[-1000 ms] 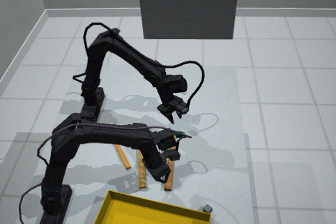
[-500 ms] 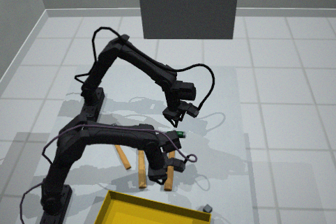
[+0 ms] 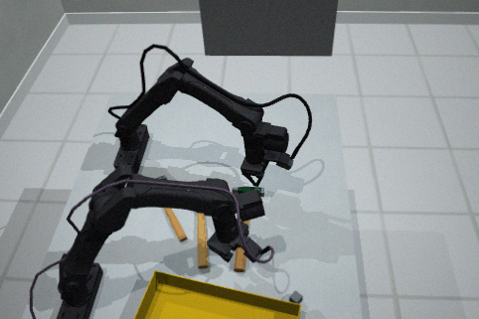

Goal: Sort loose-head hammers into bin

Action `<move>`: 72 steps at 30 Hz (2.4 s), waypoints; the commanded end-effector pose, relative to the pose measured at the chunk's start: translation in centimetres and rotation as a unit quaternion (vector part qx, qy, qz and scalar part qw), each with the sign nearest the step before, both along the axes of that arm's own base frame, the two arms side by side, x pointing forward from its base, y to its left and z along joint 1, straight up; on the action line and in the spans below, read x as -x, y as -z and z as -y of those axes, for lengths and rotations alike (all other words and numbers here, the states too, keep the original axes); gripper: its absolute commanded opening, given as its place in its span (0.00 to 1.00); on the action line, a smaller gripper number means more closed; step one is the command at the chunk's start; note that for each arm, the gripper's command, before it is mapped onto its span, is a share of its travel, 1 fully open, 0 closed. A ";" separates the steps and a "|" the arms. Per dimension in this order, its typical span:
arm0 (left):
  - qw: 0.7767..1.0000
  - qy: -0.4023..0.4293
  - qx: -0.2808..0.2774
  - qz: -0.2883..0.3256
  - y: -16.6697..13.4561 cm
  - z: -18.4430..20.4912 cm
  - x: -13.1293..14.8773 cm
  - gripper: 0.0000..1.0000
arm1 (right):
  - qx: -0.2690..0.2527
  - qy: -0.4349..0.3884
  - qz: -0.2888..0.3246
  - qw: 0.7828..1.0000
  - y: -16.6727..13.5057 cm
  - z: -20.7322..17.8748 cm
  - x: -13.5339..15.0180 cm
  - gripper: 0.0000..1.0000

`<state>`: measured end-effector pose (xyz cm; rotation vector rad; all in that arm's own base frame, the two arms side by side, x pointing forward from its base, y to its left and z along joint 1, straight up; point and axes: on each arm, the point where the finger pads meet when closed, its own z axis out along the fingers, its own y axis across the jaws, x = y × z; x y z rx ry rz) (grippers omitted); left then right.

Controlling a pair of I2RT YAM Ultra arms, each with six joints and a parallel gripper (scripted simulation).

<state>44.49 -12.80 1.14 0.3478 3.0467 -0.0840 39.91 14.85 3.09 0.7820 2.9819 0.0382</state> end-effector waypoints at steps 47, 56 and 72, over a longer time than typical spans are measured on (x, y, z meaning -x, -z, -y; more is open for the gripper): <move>0.993 -0.111 -0.029 -0.030 2.4 1.8 -1.1 0.45 | -0.015 0.511 -0.022 0.859 3.0 1.1 -2.9 0.54; 0.993 -0.111 -0.025 -0.021 2.5 1.9 -1.5 0.45 | -0.012 0.510 -0.024 0.860 4.2 1.1 -2.7 0.54; 0.993 -0.112 -0.024 -0.029 2.5 1.7 -1.3 0.45 | -0.019 0.509 -0.023 0.860 3.7 0.7 -2.6 0.32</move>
